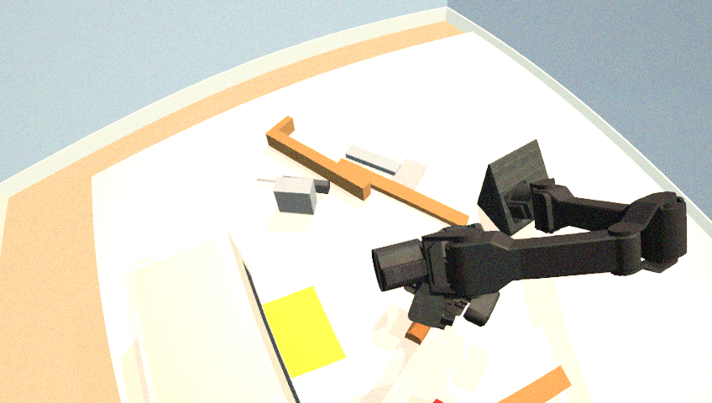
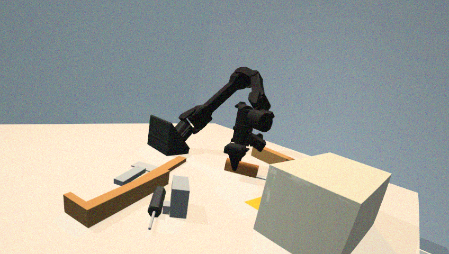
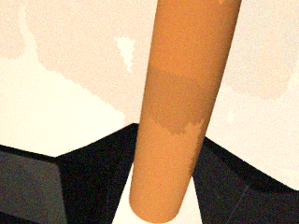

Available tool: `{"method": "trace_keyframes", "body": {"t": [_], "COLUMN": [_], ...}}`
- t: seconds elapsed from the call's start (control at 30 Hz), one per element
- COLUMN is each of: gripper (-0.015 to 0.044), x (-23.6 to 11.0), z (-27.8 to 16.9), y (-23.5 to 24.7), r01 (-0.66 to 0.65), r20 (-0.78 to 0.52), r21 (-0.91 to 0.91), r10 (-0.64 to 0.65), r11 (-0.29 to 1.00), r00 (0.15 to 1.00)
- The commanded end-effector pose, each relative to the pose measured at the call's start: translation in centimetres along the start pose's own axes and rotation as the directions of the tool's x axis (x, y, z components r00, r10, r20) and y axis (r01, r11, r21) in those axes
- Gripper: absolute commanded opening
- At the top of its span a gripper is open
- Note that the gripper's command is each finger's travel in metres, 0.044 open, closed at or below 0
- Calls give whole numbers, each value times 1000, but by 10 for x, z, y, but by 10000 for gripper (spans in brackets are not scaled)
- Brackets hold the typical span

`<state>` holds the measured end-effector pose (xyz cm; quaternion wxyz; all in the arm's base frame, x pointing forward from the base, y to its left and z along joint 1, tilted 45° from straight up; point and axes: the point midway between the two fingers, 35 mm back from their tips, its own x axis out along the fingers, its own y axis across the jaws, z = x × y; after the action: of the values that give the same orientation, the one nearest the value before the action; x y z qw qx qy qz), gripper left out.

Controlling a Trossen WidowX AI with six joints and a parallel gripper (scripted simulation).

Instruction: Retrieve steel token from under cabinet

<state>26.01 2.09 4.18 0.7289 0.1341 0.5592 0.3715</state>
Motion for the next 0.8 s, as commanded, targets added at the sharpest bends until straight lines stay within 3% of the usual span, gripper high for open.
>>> {"method": "trace_keyframes", "body": {"t": [0.0, 0.77], "gripper": [0, 0], "x": [-1, -1], "z": [-1, -11], "y": [-5, -30], "r01": [2, 4], "r20": [2, 2], "r21": [2, 0], "r10": [-2, -4], "r11": [1000, 1000], "r00": [1000, 1000]}}
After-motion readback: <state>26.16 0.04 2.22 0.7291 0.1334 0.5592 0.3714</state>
